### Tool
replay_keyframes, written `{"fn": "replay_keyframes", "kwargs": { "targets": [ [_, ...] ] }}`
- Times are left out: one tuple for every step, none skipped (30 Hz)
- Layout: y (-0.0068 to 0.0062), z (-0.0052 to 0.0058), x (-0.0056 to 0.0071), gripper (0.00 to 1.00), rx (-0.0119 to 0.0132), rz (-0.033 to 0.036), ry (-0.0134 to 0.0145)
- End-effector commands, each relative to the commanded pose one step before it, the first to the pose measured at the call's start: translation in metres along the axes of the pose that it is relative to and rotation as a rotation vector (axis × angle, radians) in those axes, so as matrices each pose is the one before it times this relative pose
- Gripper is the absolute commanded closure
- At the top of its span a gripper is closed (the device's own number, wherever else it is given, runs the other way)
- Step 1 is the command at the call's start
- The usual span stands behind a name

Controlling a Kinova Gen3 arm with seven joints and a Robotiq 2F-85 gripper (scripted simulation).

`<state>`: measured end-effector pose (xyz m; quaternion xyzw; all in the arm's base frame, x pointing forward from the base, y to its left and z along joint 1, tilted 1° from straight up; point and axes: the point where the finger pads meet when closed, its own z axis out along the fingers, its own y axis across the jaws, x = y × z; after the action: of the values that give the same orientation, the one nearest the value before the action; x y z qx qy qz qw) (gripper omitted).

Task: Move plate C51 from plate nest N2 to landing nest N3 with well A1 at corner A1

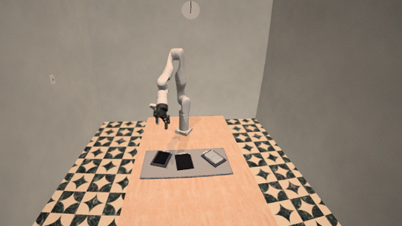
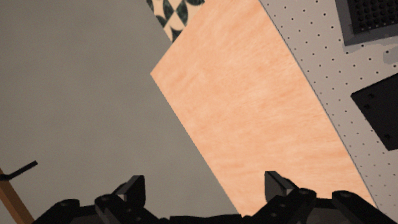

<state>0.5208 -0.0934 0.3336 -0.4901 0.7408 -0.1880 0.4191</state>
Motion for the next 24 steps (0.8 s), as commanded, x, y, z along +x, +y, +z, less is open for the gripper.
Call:
{"fn": "replay_keyframes", "kwargs": {
  "targets": [
    [0.00181,0.00086,-0.00261,0.00,-0.00487,-0.00113,-0.00072],
    [0.00139,0.00052,0.00112,0.00,-0.00218,0.00777,0.00591],
    [0.00140,0.00054,0.00113,0.00,-0.00217,0.00777,0.00591],
    [0.00139,0.00055,0.00114,0.00,-0.00217,0.00777,0.00591],
    [0.00138,0.00056,0.00115,0.00,-0.00217,0.00777,0.00591],
    [0.00132,0.00055,0.00113,0.00,-0.00220,0.00777,0.00592],
    [0.00135,0.00058,0.00116,0.00,-0.00217,0.00777,0.00591],
    [0.00134,0.00059,0.00117,0.00,-0.00217,0.00777,0.00591],
    [0.00133,0.00060,0.00118,0.00,-0.00217,0.00777,0.00591],
    [0.00132,0.00061,0.00118,0.00,-0.00217,0.00777,0.00591],
    [0.00131,0.00062,0.00119,0.00,-0.00217,0.00777,0.00591],
    [0.00126,0.00061,0.00117,0.00,-0.00219,0.00777,0.00592],
    [0.00129,0.00064,0.00120,0.00,-0.00217,0.00777,0.00591],
    [0.00128,0.00065,0.00121,0.00,-0.00217,0.00777,0.00591],
    [0.00127,0.00066,0.00121,0.00,-0.00217,0.00777,0.00591],
    [0.00126,0.00067,0.00122,0.00,-0.00217,0.00777,0.00591],
    [0.00000,0.00000,0.00000,0.00,0.00000,0.00000,0.00000],
    [0.00000,0.00000,0.00000,0.00,0.00000,0.00000,0.00000],
    [0.00123,0.00067,0.00122,0.00,-0.00218,0.00777,0.00591],
    [0.00120,0.00067,0.00121,0.00,-0.00218,0.00777,0.00592],
    [0.00122,0.00069,0.00124,0.00,-0.00217,0.00777,0.00591],
    [0.00121,0.00070,0.00124,0.00,-0.00216,0.00777,0.00590],
    [0.00120,0.00071,0.00125,0.00,-0.00216,0.00777,0.00590],
    [0.00119,0.00072,0.00125,0.00,-0.00216,0.00777,0.00590]
  ]
}}
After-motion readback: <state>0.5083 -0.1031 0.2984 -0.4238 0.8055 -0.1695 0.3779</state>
